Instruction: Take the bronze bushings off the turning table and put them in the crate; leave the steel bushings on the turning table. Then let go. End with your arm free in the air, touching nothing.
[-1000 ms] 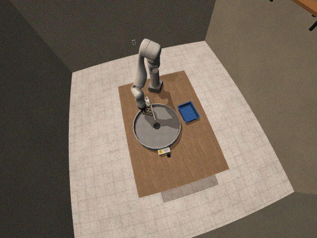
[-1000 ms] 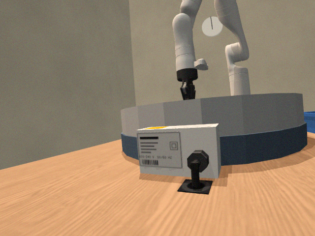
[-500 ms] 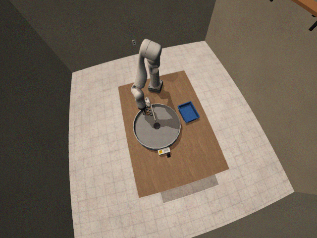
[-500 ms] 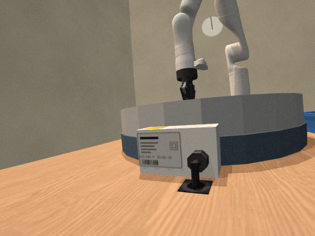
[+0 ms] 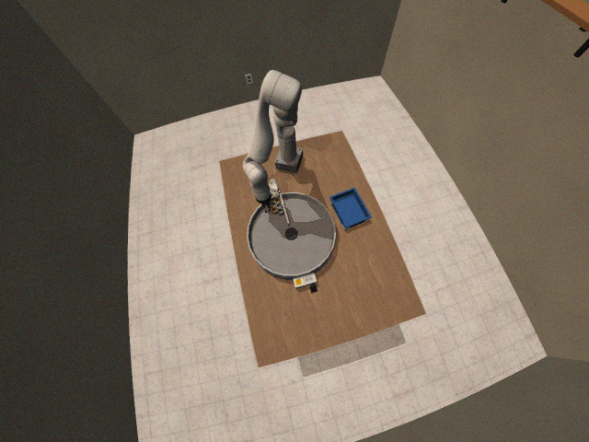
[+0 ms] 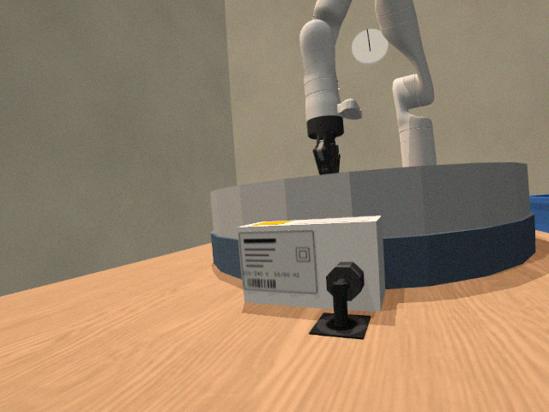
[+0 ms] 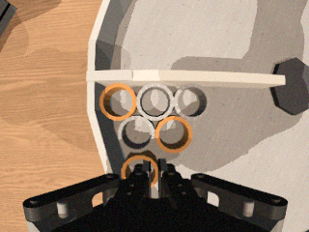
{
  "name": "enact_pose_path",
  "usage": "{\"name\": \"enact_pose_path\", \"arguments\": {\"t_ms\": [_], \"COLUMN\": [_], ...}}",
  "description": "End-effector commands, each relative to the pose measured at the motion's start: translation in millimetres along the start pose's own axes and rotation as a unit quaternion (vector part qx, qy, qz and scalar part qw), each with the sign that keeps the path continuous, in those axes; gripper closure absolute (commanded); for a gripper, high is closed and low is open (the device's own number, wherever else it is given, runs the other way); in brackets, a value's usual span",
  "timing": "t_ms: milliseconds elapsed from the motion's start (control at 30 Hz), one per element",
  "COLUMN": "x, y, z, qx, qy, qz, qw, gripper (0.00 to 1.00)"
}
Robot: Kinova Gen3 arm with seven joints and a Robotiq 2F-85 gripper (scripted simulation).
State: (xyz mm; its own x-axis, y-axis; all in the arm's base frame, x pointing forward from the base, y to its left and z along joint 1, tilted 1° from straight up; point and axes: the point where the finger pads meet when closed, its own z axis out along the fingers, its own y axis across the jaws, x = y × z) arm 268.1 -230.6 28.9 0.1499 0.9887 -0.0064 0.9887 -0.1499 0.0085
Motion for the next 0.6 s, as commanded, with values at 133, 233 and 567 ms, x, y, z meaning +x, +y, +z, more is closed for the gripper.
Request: {"name": "enact_pose_path", "arguments": {"t_ms": [133, 233, 567], "x": [0.4, 0.4, 0.4], "y": [1.5, 1.5, 1.4], "z": [-1.3, -1.3, -8.7], "qx": [-0.002, -0.002, -0.002], "qy": [0.0, 0.0, 0.0], "qz": [-0.001, -0.001, -0.001], "qw": [1.0, 1.0, 1.0], "gripper": [1.0, 1.0, 1.0]}}
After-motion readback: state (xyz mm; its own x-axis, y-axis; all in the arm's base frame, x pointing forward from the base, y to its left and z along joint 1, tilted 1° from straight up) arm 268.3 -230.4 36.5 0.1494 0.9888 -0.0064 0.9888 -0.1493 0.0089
